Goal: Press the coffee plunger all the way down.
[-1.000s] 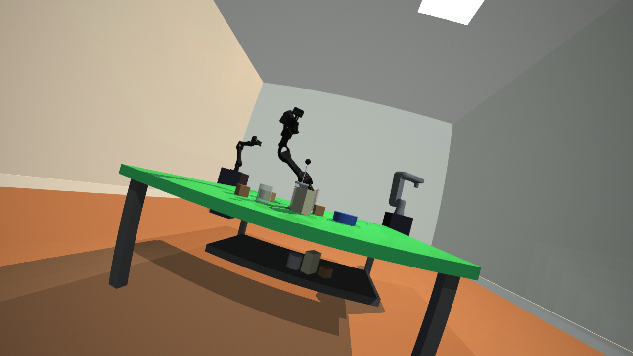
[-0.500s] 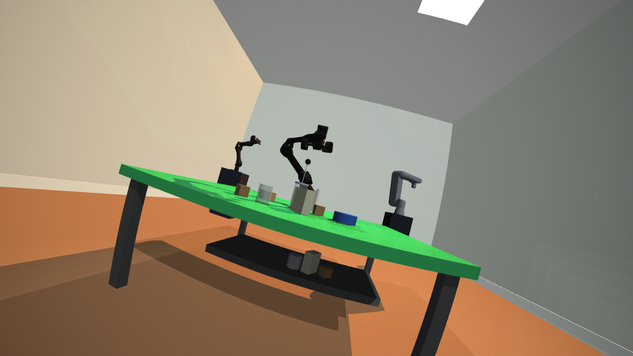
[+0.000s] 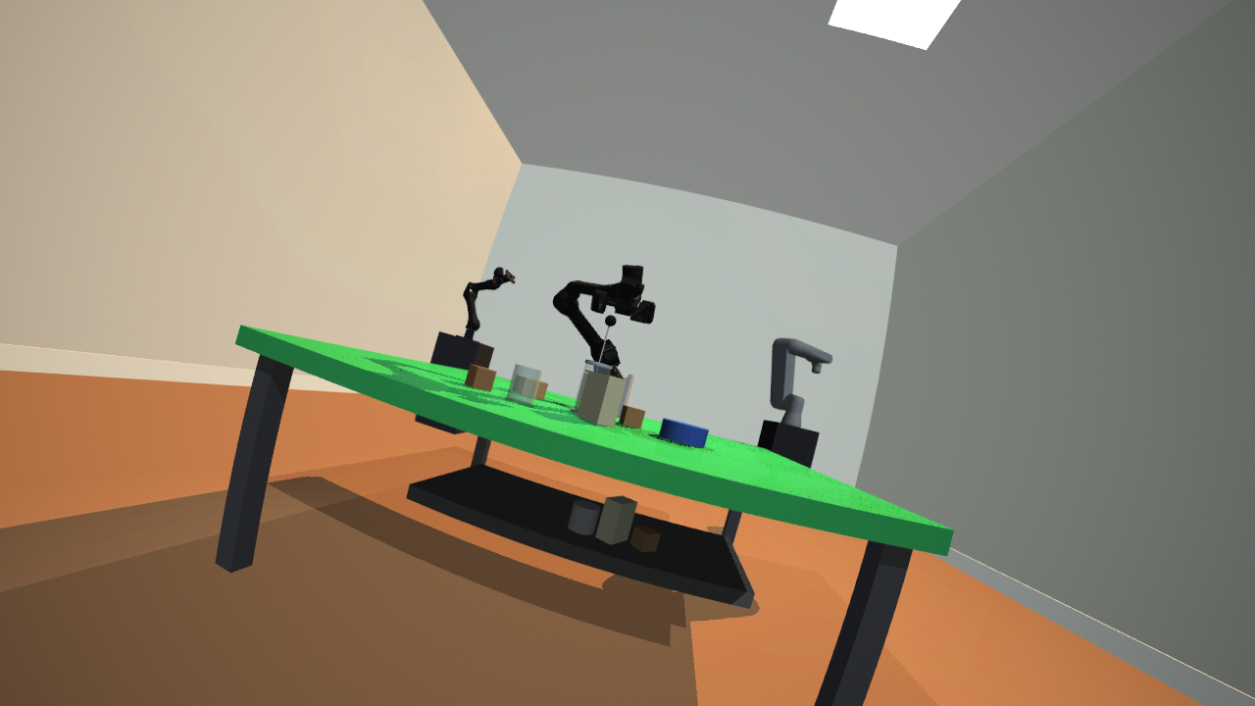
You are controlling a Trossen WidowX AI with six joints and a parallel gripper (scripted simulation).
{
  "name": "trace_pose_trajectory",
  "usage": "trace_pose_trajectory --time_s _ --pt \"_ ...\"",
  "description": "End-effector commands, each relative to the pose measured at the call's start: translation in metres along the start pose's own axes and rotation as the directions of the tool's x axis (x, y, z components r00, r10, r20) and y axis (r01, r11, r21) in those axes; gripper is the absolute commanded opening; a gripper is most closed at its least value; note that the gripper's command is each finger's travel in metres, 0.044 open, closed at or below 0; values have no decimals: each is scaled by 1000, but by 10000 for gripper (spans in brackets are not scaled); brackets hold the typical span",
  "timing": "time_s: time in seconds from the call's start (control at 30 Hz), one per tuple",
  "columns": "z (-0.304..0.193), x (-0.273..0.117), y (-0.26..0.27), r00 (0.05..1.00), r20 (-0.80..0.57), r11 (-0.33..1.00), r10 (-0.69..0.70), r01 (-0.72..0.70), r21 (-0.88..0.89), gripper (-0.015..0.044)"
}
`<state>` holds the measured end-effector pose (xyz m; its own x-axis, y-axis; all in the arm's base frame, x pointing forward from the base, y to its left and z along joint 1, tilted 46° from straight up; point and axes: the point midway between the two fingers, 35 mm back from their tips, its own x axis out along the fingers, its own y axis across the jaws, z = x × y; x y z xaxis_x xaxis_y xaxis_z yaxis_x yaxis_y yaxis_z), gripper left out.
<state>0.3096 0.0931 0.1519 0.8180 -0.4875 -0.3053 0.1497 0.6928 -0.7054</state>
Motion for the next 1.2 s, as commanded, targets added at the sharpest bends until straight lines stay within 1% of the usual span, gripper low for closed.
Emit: trace_pose_trajectory --time_s 0.0,0.77,1.17 --pt "-3 5 0 1000 -1 1000 2 -2 -4 440" --pt "-3 40 -1 1000 3 1000 -1 1 -3 440" --pt "-3 40 -1 1000 3 1000 -1 1 -3 125"
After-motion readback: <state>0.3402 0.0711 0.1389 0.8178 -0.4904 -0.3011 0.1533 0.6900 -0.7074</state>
